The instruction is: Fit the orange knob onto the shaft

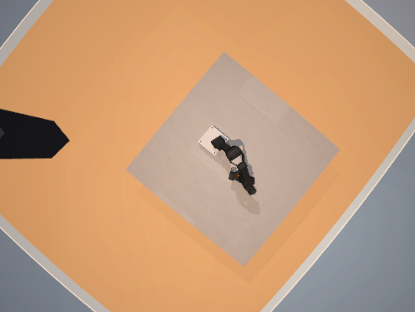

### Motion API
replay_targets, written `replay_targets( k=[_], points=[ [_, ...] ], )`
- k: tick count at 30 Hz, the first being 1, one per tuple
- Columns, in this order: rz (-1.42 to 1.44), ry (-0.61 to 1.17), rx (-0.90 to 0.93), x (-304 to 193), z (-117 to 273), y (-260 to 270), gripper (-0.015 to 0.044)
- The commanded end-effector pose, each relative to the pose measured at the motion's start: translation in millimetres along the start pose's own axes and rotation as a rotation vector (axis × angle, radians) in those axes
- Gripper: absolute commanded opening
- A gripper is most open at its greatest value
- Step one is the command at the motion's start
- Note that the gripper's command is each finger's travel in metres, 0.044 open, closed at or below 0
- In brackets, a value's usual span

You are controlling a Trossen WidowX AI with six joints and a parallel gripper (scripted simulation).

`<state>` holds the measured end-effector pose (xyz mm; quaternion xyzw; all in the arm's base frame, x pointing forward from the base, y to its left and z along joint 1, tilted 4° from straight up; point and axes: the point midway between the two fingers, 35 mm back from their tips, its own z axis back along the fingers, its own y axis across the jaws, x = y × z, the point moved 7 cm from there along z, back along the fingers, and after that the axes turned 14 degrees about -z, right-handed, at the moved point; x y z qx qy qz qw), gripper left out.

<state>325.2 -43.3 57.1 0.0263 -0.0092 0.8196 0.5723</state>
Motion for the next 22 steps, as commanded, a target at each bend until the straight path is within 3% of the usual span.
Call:
replay_targets(
  k=[1, 6, 12, 22],
  points=[
    [0.0, 0.0, 0.0, 0, 0, 0, 0.044],
    [0.0, 0.0, 0.0, 0, 3, 0, 0.044],
    [0.0, 0.0, 0.0, 0, 93, 0, 0.044],
    [0.0, 0.0, -0.001, -1, 97, -3, 0.044]
  ],
)
